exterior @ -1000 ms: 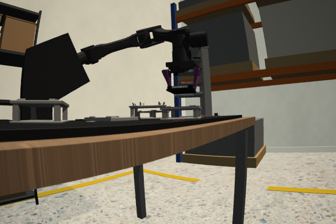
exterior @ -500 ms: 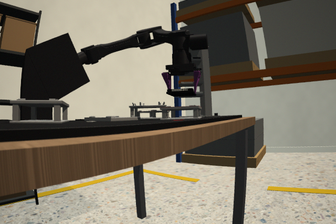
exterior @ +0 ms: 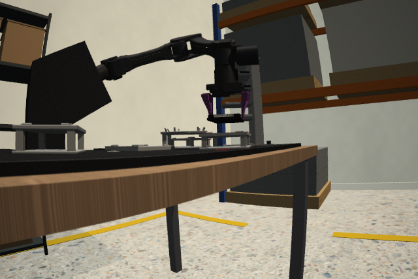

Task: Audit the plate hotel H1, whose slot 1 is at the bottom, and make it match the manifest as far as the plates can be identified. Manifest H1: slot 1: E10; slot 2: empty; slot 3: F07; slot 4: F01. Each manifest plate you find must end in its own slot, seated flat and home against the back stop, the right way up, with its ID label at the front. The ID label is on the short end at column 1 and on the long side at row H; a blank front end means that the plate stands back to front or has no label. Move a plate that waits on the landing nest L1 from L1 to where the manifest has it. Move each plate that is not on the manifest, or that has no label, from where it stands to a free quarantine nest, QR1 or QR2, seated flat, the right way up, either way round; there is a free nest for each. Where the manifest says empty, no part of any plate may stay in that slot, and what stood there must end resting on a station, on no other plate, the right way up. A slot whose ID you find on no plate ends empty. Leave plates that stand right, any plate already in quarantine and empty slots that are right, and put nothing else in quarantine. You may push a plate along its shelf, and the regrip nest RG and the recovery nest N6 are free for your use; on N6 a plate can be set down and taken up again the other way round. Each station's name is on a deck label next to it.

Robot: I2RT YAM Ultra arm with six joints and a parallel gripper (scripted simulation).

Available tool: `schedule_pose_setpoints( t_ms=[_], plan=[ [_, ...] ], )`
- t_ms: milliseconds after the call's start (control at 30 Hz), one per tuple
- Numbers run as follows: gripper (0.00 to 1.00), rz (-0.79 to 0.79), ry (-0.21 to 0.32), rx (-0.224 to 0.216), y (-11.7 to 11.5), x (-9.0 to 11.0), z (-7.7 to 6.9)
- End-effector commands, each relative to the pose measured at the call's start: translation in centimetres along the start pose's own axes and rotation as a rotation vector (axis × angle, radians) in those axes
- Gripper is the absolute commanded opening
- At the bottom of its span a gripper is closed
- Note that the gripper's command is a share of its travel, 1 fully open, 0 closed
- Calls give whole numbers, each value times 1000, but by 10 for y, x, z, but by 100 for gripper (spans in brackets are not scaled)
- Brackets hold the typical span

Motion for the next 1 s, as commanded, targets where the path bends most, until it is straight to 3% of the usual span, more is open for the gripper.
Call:
schedule_pose_setpoints(
  t_ms=[0,967],
  plan=[
    [86,-4,3,19,-5,1,-5],
    [86,-4,2,20,-5,1,12]
  ],
)
Point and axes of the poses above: the point where the finger pads meet when closed, its own z axis out along the fingers, its own y axis across the jaws, x = y × z, the point moved 1 cm from there along -z, back along the fingers, and after that the axes turned 8 degrees about z, right-handed, at the moved point
